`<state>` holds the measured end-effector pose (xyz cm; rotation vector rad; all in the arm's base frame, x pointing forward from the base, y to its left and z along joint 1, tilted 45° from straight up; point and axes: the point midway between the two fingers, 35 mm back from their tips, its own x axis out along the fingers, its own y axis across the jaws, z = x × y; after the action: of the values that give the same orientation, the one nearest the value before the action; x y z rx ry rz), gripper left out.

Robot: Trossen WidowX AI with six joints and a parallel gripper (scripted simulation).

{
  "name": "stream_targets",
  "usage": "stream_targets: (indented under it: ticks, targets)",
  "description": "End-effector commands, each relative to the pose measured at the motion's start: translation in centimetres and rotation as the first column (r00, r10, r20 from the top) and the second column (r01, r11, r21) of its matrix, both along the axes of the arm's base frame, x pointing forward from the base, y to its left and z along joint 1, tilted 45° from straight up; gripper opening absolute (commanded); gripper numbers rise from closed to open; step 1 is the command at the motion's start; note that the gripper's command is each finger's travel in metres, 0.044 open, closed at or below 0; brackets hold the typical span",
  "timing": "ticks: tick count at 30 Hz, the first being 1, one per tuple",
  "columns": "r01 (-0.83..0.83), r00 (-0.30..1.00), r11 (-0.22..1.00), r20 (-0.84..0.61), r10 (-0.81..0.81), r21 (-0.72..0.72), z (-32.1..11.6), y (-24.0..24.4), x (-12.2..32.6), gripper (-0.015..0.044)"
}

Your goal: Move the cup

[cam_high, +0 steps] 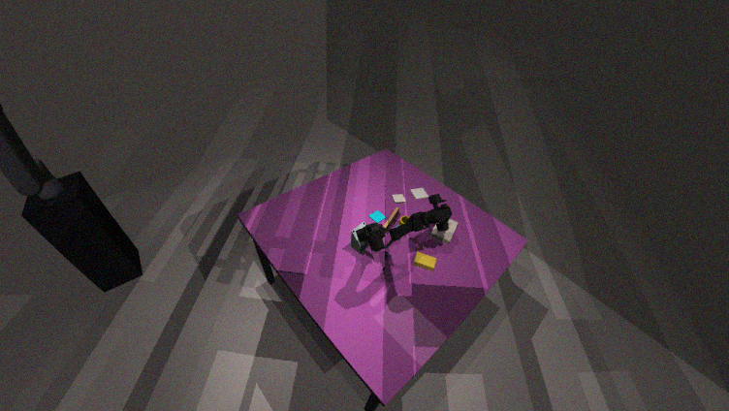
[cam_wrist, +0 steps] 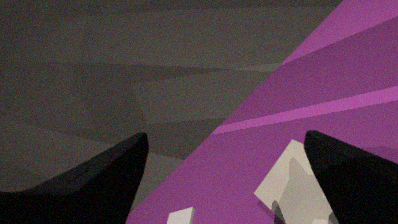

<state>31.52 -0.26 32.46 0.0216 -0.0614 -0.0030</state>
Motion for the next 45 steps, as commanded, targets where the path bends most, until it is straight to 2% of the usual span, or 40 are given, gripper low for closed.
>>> stream_targets:
  ticks: [1,4,7,9,13,16,18,20,45]
  targets:
    - [0.0,1.0,1.0,-0.009,0.0,-0.005,-0.2,0.1,0.1,0.0374]
    - [-0.016,0.989,0.997,-0.148,0.005,-0.079,-3.2,1.0,1.2,0.0295]
    - [-0.104,0.903,0.962,-0.43,-0.016,-0.254,-9.5,2.8,2.2,0.0216]
    - [-0.213,0.79,0.899,-0.609,-0.071,-0.382,-13.9,3.7,1.8,0.0166]
    - [-0.531,0.495,0.648,-0.82,-0.286,-0.547,-20.5,3.9,-1.2,0.0166]
    - [-0.797,0.291,0.348,-0.82,-0.493,-0.493,-23.0,3.4,-4.3,0.0166]
    - [-0.927,0.2,0.124,-0.748,-0.633,-0.353,-23.4,2.9,-6.0,0.0166]
    - [-0.976,0.166,-0.02,-0.675,-0.719,-0.218,-23.2,2.6,-6.9,0.0166]
    - [-0.979,0.163,-0.037,-0.667,-0.727,-0.2,-24.3,1.4,-5.9,0.0166]
